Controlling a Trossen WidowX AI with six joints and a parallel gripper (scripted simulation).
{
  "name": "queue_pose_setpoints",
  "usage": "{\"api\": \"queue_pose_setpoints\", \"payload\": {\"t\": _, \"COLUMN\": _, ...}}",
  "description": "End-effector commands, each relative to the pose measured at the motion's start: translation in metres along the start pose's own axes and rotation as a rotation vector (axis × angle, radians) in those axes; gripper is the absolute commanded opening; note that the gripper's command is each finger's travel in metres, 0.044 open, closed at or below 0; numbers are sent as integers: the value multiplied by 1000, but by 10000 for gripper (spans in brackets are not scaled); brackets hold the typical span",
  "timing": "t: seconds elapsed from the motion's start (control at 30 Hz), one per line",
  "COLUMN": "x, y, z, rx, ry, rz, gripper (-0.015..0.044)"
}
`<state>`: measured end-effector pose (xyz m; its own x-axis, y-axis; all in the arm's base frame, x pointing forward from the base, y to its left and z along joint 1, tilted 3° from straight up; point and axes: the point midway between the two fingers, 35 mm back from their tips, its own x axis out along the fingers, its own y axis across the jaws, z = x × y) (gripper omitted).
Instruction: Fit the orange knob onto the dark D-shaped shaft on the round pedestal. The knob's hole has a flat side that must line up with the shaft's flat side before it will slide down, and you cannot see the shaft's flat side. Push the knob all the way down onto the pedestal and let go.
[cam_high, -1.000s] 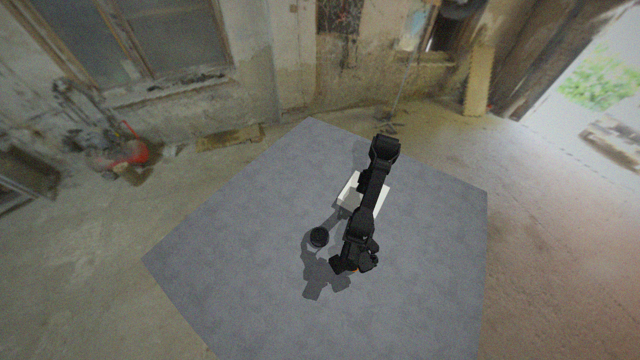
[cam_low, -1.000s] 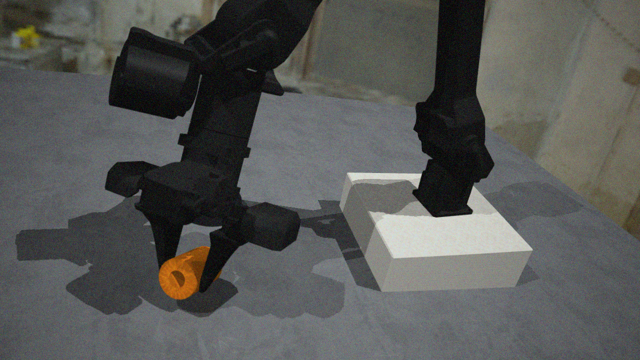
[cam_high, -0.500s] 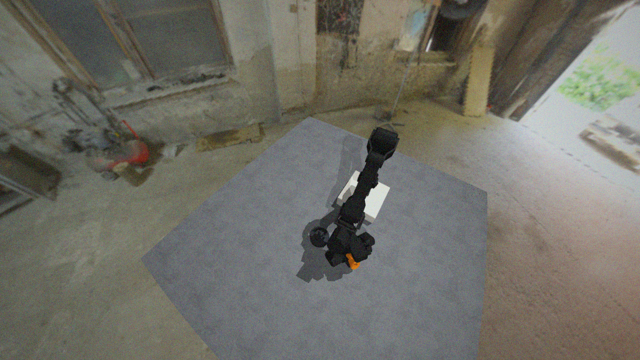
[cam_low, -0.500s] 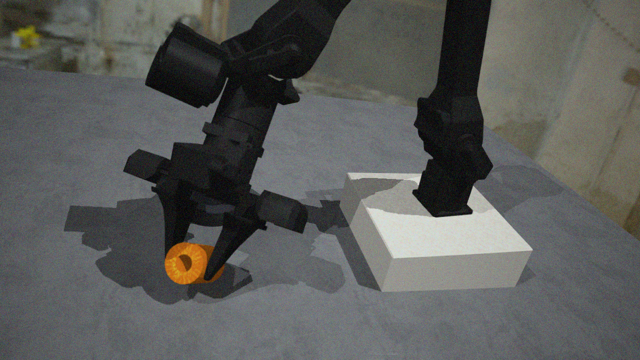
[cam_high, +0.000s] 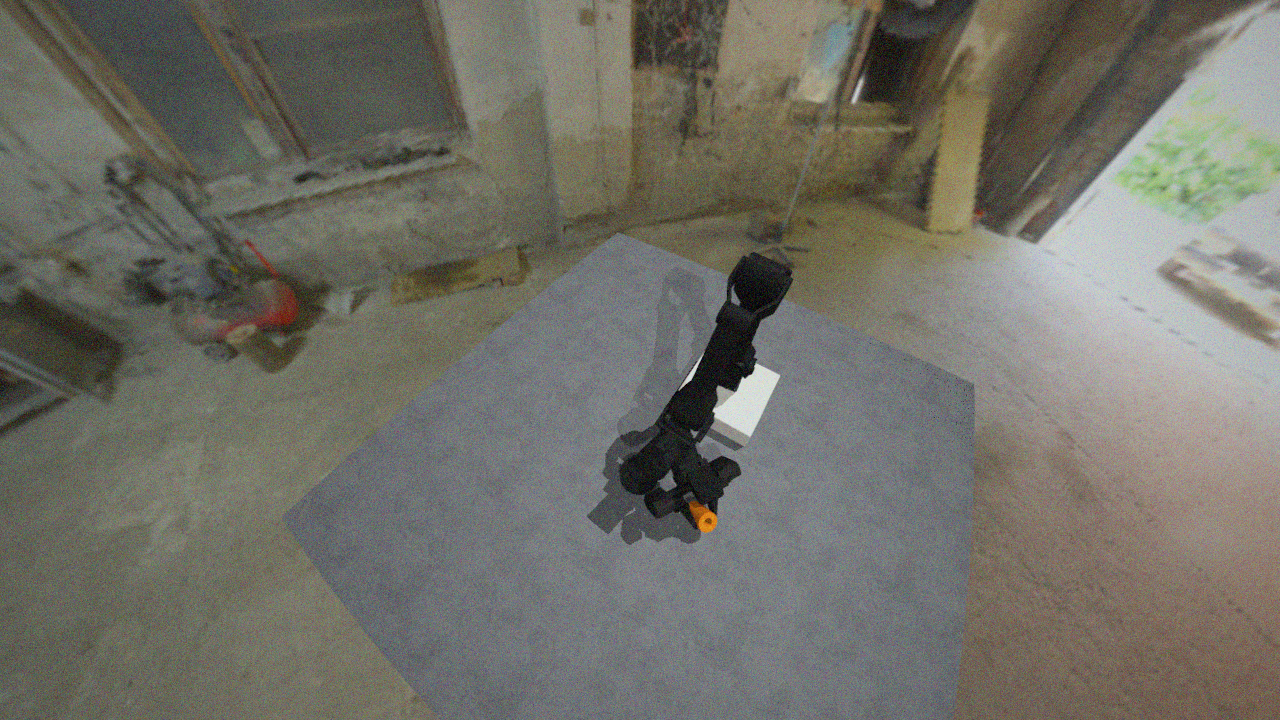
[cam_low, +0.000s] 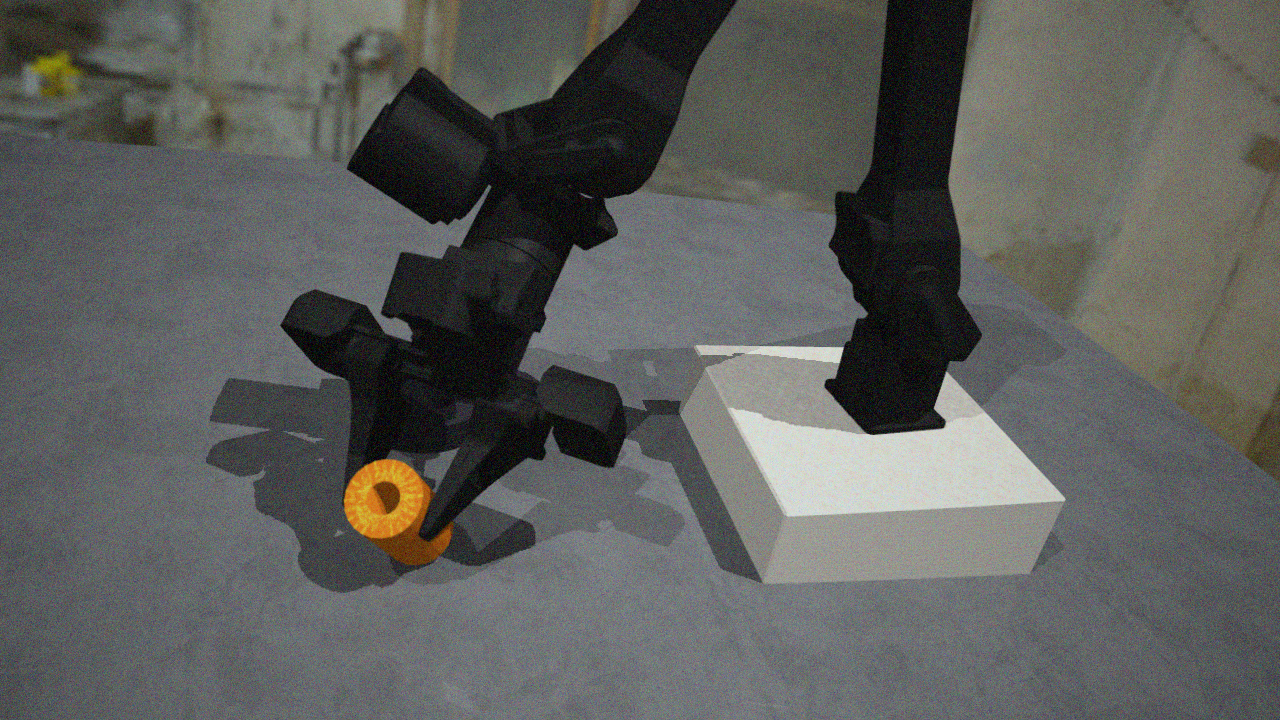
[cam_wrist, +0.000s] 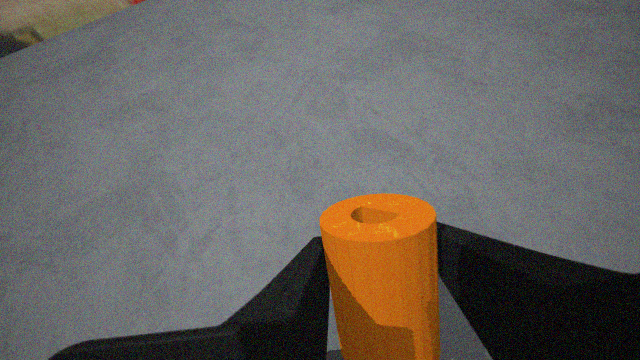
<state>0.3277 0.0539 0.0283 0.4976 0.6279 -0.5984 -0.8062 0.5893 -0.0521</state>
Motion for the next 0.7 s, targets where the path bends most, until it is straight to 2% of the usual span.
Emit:
{"api": "queue_pose_setpoints", "payload": {"t": 0.0, "x": -3, "y": 0, "z": -4, "rx": -2, "ry": -58, "rz": 1, "gripper": 181}}
{"api": "queue_pose_setpoints", "payload": {"t": 0.6, "x": -13, "y": 1, "z": -21, "rx": 0, "ry": -351, "rz": 1, "gripper": 181}}
{"api": "queue_pose_setpoints", "payload": {"t": 0.67, "x": -13, "y": 1, "z": -20, "rx": 0, "ry": -337, "rz": 1, "gripper": 181}}
